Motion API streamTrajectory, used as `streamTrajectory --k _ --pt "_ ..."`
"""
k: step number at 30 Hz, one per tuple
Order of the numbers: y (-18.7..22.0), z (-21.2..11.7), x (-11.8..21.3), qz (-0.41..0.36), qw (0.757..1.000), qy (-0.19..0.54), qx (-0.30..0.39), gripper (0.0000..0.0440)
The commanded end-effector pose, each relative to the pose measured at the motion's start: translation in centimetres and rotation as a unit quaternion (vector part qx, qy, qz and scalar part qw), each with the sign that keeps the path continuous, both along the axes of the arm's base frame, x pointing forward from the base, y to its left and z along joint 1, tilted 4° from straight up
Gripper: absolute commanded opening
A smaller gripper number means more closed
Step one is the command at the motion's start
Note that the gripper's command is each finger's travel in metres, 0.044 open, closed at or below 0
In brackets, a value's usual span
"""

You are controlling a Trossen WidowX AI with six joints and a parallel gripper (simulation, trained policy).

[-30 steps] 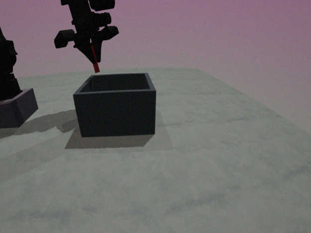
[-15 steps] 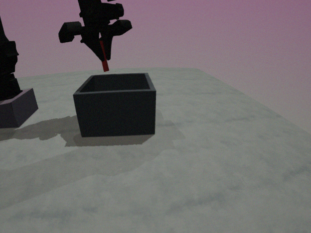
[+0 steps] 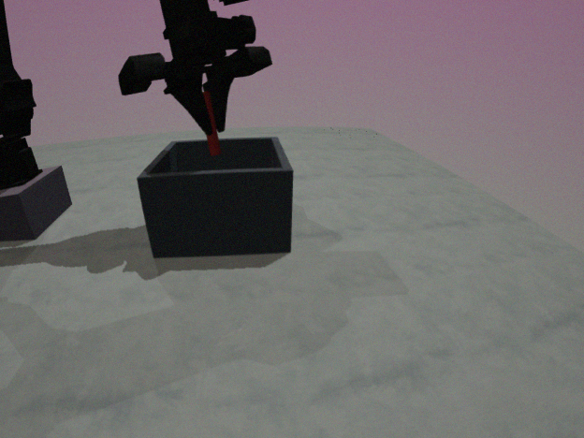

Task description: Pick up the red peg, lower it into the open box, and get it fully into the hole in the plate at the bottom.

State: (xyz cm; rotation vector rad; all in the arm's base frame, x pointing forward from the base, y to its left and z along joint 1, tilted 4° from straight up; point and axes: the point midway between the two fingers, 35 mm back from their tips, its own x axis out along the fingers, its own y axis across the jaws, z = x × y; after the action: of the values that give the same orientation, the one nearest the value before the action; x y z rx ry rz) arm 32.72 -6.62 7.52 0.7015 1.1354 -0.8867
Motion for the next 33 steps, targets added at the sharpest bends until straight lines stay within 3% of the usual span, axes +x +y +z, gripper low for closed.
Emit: streamTrajectory --k 1,4,10,14,27,33 --pt "-0.5 -0.9 0.5 -0.002 1.000 0.003 0.008 0.0000" --pt "-0.8 -1.9 0.5 -0.002 1.000 0.010 0.012 0.0017" --pt "-1.4 -3.6 0.4 0.010 0.999 0.031 0.016 0.0143" --pt "-1.8 -4.0 1.1 0.017 0.999 0.038 0.013 0.0165" --pt "-4.7 -3.5 4.9 0.033 0.999 0.017 -0.012 0.0433" --pt "-6.7 -2.4 6.6 0.027 0.999 -0.012 -0.032 0.0440"
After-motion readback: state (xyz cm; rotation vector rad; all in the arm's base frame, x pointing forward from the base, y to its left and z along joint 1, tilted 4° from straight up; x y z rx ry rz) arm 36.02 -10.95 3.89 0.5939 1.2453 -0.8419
